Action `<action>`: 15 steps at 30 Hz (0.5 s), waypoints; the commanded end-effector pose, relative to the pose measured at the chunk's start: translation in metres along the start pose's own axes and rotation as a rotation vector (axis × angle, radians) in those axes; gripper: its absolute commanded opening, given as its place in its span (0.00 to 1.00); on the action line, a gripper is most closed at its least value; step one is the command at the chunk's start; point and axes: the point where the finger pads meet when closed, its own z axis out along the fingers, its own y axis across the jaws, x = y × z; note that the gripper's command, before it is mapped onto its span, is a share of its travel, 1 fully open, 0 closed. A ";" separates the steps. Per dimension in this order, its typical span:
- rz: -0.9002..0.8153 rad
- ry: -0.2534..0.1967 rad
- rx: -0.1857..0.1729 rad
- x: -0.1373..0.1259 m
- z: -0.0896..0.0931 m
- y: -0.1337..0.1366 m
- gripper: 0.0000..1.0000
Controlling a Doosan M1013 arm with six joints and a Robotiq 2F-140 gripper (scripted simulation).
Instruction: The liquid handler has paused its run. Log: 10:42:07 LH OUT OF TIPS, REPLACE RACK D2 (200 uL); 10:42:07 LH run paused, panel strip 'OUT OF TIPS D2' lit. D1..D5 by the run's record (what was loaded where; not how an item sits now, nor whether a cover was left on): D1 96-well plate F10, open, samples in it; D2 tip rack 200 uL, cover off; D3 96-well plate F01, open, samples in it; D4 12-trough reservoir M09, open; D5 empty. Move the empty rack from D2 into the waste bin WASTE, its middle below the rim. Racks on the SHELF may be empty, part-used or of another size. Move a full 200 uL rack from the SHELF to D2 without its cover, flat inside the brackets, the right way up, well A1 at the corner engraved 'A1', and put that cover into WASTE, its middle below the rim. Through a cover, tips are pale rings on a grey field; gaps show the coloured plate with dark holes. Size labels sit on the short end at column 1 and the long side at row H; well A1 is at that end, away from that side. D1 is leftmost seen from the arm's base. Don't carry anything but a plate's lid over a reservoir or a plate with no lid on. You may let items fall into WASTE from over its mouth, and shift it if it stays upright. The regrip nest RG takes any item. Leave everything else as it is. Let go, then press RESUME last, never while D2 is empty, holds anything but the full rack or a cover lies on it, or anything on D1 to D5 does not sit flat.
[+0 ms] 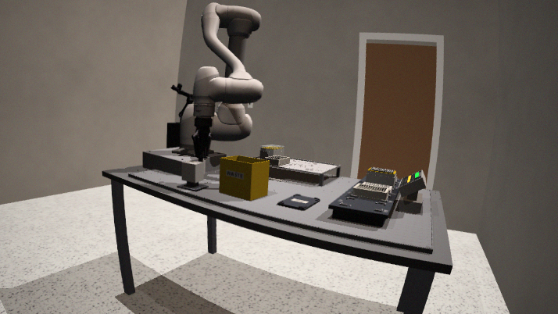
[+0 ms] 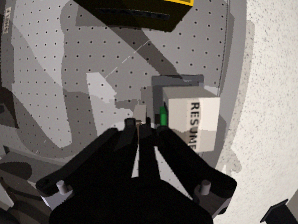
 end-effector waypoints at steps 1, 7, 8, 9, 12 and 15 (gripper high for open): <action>0.000 0.000 0.000 0.000 0.000 0.004 0.00; 0.000 0.000 0.000 0.000 0.000 0.007 0.00; 0.000 0.000 0.000 0.000 0.000 0.008 0.00; 0.000 0.000 0.000 0.000 0.000 0.008 0.00; 0.000 0.000 0.000 0.000 0.000 0.008 0.00; 0.000 0.000 0.000 0.000 0.000 0.009 0.00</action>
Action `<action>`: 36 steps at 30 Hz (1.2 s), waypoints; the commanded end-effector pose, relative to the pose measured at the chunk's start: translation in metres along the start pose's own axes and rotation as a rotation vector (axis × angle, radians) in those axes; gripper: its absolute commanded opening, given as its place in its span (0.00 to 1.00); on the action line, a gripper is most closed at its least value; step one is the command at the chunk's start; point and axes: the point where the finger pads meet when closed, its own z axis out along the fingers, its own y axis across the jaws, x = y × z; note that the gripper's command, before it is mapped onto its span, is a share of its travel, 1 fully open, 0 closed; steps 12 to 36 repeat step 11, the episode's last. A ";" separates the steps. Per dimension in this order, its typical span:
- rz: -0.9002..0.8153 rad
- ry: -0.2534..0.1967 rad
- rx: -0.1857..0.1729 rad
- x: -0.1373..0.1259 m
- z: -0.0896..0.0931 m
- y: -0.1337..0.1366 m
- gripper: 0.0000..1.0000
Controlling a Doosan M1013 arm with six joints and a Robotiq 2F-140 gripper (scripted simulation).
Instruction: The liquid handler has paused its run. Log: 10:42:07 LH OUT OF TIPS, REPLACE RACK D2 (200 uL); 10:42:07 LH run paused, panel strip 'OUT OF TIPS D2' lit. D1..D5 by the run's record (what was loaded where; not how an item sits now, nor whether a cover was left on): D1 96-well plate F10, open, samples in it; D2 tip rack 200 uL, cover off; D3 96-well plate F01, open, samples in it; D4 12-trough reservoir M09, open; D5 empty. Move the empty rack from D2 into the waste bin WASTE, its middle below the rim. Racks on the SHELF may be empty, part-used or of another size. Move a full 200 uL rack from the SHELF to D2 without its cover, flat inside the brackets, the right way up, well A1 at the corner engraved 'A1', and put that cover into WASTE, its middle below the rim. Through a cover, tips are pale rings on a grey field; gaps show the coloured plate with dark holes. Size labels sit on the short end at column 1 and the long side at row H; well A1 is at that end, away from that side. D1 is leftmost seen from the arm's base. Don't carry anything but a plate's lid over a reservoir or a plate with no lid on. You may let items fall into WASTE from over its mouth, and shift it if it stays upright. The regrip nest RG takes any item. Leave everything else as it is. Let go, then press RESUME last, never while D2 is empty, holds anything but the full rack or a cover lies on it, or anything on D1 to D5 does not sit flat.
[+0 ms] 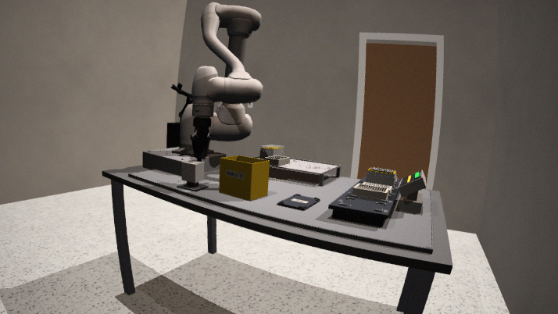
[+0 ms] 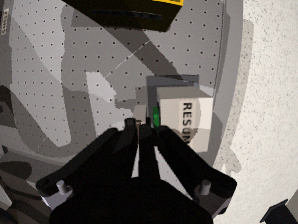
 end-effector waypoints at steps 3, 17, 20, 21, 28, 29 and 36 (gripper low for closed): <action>0.000 0.000 0.000 0.000 0.000 0.001 0.00; 0.000 0.000 0.000 0.000 0.000 0.004 0.00; 0.000 0.000 0.000 0.000 0.000 0.004 0.00; 0.000 0.000 0.000 0.000 0.000 0.004 0.00; 0.000 0.000 0.000 0.000 0.000 0.004 0.00; 0.000 0.000 0.000 0.000 0.000 0.004 0.00; 0.000 0.000 0.000 0.000 0.000 0.004 0.00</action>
